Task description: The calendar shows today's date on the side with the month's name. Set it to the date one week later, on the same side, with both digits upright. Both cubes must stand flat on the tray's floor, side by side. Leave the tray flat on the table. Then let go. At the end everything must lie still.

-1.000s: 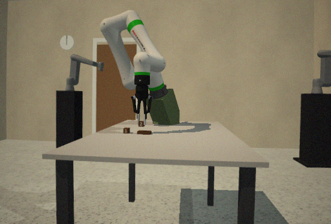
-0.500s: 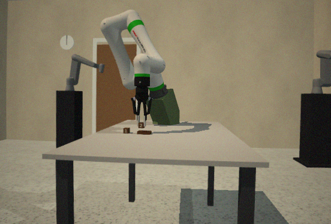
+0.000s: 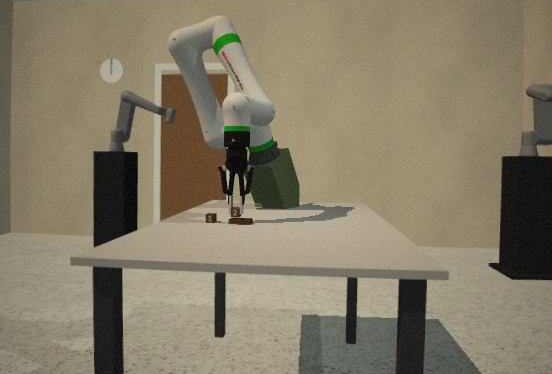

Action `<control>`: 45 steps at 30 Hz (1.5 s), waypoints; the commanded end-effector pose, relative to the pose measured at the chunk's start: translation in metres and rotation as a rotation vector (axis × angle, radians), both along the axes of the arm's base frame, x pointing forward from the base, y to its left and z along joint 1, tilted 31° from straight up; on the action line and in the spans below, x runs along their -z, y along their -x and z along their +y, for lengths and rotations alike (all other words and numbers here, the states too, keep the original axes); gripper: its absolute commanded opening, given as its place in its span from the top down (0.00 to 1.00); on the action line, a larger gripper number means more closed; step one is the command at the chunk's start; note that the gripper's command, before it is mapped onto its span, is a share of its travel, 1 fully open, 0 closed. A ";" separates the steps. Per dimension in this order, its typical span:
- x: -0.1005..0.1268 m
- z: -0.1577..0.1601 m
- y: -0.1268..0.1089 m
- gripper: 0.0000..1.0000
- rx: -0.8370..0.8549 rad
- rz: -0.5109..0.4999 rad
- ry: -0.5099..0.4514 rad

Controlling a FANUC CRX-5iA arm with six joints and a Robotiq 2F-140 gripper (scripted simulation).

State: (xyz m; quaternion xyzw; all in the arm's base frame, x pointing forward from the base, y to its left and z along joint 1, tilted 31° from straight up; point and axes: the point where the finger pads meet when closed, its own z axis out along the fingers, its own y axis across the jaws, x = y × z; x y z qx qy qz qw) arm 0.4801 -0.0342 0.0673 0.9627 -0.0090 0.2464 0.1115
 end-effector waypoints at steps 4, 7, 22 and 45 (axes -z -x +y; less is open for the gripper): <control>0.002 0.000 -0.001 0.83 0.000 0.000 0.000; 0.003 -0.001 -0.002 0.83 0.000 0.000 0.000; 0.003 -0.001 -0.002 0.83 0.000 0.000 0.000; 0.005 -0.001 -0.003 0.83 0.000 0.000 0.000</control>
